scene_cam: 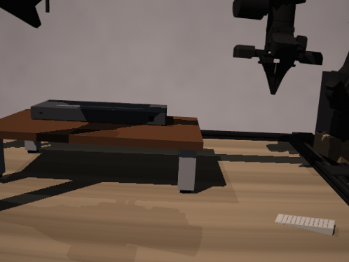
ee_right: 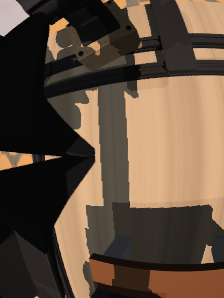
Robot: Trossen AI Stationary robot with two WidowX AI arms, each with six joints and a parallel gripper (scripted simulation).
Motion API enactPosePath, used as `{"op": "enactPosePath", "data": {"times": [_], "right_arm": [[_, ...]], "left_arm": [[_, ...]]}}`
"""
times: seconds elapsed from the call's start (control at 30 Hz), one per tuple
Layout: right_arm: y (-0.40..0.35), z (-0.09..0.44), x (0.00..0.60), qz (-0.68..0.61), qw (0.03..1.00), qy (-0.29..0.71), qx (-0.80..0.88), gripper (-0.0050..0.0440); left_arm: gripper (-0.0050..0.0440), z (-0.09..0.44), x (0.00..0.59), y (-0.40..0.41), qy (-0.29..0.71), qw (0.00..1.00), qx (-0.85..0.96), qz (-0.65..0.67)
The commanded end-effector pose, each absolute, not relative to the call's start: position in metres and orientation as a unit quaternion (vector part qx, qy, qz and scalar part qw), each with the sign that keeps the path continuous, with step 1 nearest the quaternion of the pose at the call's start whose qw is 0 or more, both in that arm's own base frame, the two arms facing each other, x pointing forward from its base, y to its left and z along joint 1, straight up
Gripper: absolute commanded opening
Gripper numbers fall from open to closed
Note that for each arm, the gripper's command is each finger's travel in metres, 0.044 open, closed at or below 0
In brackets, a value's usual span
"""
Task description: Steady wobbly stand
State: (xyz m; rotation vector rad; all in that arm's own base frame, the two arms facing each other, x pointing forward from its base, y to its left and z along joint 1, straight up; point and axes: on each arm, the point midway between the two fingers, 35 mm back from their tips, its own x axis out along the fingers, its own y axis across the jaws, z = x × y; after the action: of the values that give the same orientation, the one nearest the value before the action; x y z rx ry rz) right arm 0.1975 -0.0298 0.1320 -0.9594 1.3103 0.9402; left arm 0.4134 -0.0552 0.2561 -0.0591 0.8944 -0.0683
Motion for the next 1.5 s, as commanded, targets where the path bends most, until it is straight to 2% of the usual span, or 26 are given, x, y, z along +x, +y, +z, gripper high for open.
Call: {"op": "enactPosePath", "data": {"times": [0.0,0.13,0.47,1.23,1.27,1.47], "right_arm": [[-0.030,0.132,0.197,0.404,0.591,0.563,-0.412,0.0000],[-0.030,0.132,0.197,0.404,0.591,0.563,-0.412,0.0000],[-0.030,0.132,0.197,0.404,0.591,0.563,-0.412,0.0000],[-0.030,0.132,0.197,0.404,0.591,0.563,-0.412,0.0000],[-0.030,0.132,0.197,0.404,0.591,0.563,-0.412,0.0000],[-0.030,0.132,0.197,0.404,0.591,0.563,-0.412,0.0000]], "left_arm": [[0.0000,0.226,0.402,-0.054,0.481,0.876,-0.027,-0.027],[0.0000,0.230,0.403,-0.054,0.478,0.877,-0.026,-0.028],[0.0000,0.137,0.316,-0.044,0.695,0.719,-0.010,0.006],[0.0000,0.134,0.309,-0.043,0.707,0.707,-0.009,0.009],[0.0000,0.082,0.309,-0.043,0.707,0.707,-0.009,0.009],[0.0000,0.082,0.309,-0.043,0.707,0.707,-0.009,0.009]]}}
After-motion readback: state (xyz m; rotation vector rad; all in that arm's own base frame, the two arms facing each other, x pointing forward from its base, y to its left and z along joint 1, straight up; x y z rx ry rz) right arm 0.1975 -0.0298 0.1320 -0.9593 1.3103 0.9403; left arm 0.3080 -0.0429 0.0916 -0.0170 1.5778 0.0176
